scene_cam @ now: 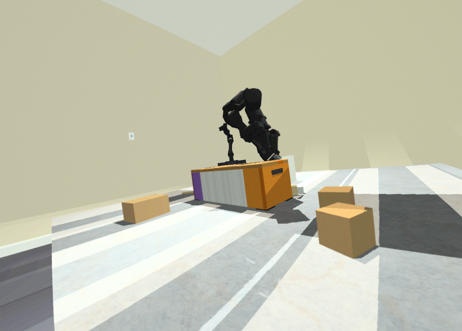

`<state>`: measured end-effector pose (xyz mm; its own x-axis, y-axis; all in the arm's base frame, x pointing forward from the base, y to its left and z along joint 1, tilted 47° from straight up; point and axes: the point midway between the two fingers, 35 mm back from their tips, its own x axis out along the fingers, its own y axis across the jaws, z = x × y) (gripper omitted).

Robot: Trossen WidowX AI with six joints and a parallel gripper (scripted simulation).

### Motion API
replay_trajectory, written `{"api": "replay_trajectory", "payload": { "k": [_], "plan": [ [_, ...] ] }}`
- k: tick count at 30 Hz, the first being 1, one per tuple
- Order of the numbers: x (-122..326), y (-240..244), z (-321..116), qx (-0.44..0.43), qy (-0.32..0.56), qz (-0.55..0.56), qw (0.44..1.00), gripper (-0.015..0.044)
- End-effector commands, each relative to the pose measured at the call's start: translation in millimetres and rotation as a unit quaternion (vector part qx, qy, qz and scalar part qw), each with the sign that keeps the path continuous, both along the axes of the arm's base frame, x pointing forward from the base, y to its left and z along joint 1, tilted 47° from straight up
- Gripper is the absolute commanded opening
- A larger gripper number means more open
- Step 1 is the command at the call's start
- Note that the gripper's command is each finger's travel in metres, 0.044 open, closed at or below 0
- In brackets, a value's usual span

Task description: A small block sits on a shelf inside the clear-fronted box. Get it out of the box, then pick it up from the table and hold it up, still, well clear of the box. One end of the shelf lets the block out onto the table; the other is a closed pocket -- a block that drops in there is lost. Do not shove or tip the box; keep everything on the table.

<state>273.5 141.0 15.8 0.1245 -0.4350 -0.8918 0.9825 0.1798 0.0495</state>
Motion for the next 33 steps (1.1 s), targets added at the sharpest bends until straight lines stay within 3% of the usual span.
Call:
{"api": "replay_trajectory", "payload": {
  "k": [1, 6, 11, 22, 33],
  "plan": [
    [-4.1, 6.5, -4.8, -0.039, 0.078, 0.176, 0.980, 0.0285],
    [-6.9, 9.6, -9.2, -0.099, 0.185, 0.387, 0.898, 0.0285],
    [-9.6, 13.1, -13.5, -0.157, 0.296, 0.576, 0.746, 0.0285],
    [-13.0, 17.8, -18.4, -0.211, 0.406, 0.722, 0.518, 0.0285],
    [-16.0, 22.5, -22.3, -0.237, 0.495, 0.797, 0.252, 0.0285]
  ]
}}
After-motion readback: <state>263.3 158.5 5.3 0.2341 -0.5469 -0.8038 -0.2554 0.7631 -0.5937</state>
